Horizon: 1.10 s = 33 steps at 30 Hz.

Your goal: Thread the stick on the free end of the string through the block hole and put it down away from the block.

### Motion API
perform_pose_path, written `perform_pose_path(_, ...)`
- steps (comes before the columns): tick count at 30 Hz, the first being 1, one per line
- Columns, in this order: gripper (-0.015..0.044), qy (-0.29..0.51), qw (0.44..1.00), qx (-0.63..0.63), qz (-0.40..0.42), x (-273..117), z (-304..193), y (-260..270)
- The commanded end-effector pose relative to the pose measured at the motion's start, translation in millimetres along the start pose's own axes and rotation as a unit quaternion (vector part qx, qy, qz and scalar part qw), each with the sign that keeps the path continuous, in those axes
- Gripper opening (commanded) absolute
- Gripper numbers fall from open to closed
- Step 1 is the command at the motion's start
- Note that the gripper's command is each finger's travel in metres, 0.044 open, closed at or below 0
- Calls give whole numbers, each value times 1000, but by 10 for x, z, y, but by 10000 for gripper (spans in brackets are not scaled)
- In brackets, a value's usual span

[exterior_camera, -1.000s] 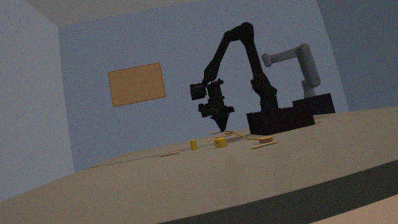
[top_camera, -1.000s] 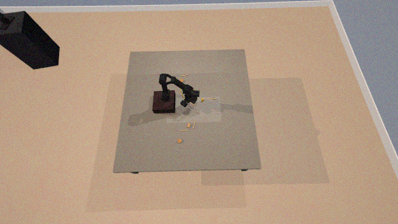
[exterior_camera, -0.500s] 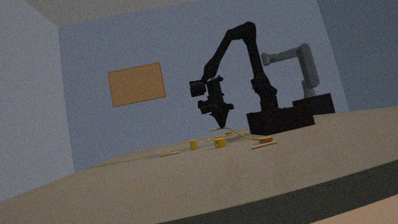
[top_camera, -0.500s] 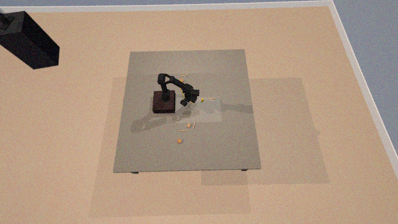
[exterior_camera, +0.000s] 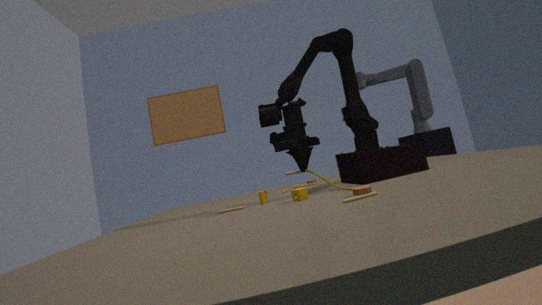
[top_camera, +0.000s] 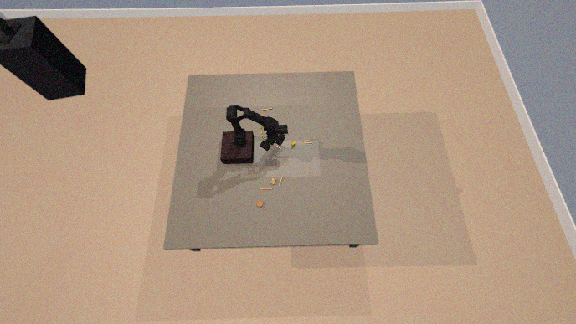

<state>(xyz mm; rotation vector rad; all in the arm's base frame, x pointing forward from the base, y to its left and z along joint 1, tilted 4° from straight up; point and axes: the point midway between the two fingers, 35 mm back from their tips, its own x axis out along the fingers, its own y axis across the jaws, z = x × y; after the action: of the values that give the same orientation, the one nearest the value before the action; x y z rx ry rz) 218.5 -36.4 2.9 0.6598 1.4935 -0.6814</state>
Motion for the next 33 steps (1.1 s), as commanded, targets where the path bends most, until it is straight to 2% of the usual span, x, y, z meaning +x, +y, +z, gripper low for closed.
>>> perform_pose_path(1, 0, -11, 1000, 2, -2, -60, -20, 34)
perform_pose_path(33, 0, -64, 998, -4, -11, -342, -291, 247)
